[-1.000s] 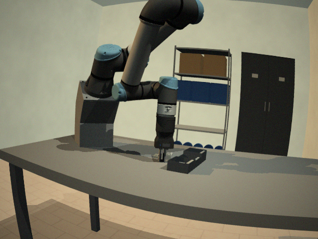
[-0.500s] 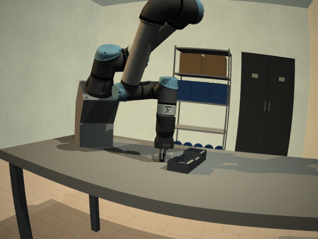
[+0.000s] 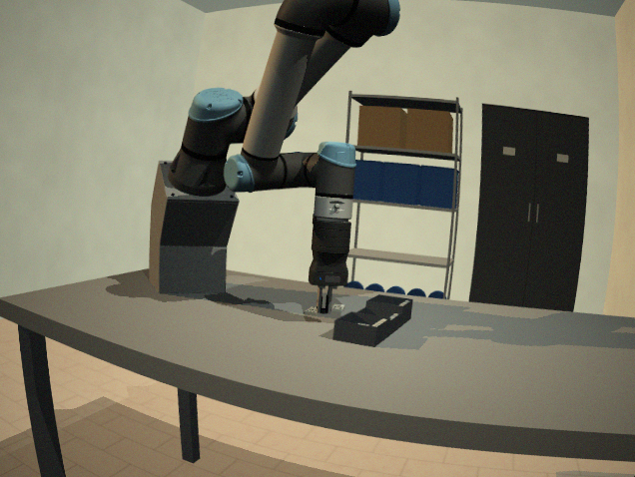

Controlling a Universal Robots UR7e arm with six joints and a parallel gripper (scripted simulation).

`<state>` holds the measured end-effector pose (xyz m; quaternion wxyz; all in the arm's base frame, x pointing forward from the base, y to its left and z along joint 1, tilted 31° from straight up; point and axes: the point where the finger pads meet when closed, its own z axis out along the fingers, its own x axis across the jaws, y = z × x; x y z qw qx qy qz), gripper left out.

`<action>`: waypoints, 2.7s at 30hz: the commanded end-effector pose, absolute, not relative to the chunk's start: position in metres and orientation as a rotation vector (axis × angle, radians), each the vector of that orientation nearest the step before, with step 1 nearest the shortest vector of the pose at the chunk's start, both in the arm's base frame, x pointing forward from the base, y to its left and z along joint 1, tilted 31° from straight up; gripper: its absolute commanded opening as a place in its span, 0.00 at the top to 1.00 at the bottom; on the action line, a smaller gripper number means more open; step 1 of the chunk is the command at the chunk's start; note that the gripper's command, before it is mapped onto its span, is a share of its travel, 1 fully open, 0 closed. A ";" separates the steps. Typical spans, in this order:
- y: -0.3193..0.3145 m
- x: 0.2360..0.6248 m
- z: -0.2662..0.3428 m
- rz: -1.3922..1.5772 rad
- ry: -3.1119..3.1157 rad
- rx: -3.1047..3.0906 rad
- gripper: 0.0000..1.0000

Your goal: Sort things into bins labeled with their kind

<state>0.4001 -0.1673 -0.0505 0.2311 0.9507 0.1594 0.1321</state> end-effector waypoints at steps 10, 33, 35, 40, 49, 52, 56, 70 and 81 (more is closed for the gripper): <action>-0.152 0.388 -0.017 0.363 0.438 2.614 0.66; -0.150 0.386 -0.011 0.363 0.438 2.614 0.66; -0.150 0.392 -0.009 0.364 0.438 2.614 0.66; -0.149 0.409 -0.003 0.364 0.438 2.614 0.66; -0.147 0.459 0.015 0.474 0.029 2.682 0.66; -0.146 0.476 0.021 0.506 -0.079 2.690 0.66; -0.146 0.490 0.026 0.530 -0.190 2.695 0.66; -0.145 0.487 0.025 0.547 -0.349 2.697 0.66; -0.146 0.485 0.025 0.547 -0.349 2.697 0.66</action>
